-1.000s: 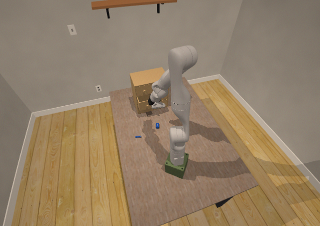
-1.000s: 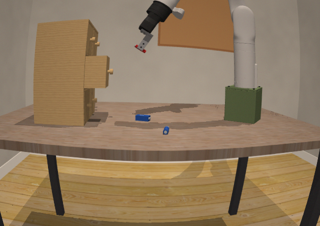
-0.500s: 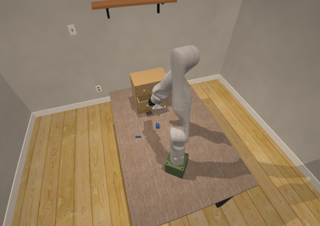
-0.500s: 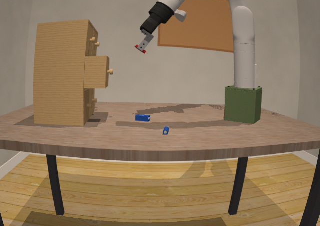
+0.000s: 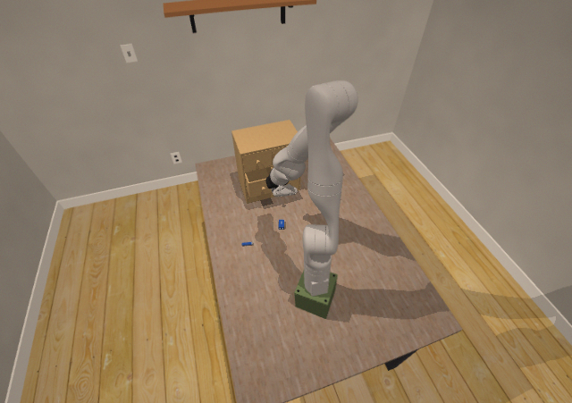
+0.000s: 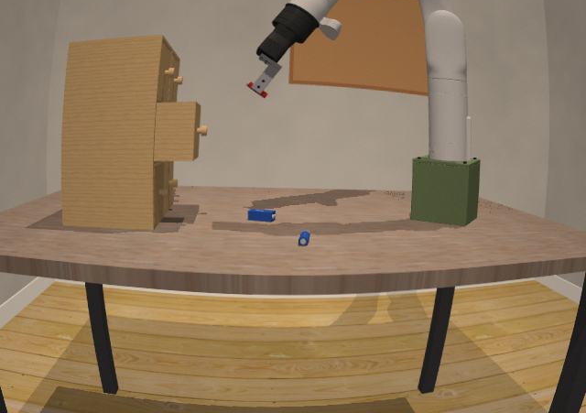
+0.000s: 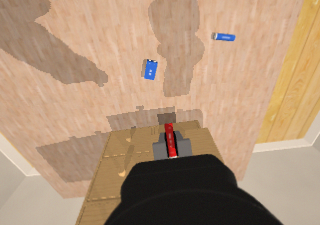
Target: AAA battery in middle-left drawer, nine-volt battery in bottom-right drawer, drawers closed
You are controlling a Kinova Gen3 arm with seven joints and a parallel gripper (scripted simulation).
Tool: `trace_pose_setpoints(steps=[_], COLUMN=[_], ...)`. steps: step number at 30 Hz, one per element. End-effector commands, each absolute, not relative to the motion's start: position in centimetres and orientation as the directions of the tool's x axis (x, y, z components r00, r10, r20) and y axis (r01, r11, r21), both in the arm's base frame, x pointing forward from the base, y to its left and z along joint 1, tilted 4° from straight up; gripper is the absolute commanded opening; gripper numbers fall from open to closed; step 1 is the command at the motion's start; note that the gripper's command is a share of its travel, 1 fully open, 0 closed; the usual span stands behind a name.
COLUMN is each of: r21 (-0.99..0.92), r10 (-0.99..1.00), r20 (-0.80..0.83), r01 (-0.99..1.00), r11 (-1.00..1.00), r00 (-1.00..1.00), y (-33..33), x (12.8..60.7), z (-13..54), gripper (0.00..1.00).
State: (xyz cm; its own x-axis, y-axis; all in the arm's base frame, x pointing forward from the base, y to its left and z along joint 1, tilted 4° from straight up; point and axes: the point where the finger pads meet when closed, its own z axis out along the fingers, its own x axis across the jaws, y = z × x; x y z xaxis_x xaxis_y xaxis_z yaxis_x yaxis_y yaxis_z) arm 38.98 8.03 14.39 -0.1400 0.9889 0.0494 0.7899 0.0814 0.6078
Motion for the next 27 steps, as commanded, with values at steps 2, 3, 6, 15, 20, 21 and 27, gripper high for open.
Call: trace_pose_setpoints(steps=[2, 3, 6, 15, 20, 21, 27], r21=[0.609, 0.609, 0.609, 0.609, 0.609, 0.609, 0.609], r10=[0.989, 0.989, 0.989, 0.989, 0.989, 0.989, 0.989], r20=[0.05, 0.05, 0.05, 0.05, 0.05, 0.05, 0.05], r01=[0.789, 0.789, 0.789, 0.789, 0.789, 0.789, 0.789], r11=[0.081, 0.081, 0.081, 0.081, 0.081, 0.081, 0.081], r00=[-0.14, -0.14, -0.14, -0.14, -0.14, -0.14, -0.14], y=[8.1, 8.1, 8.1, 8.4, 8.5, 8.5, 8.9], x=[39.2, 39.2, 39.5, 41.2, 42.1, 42.5, 44.8], z=[14.4, 14.4, 14.5, 14.5, 14.6, 14.6, 14.7], gripper=[0.24, 0.24, 0.24, 0.24, 0.24, 0.24, 0.24])
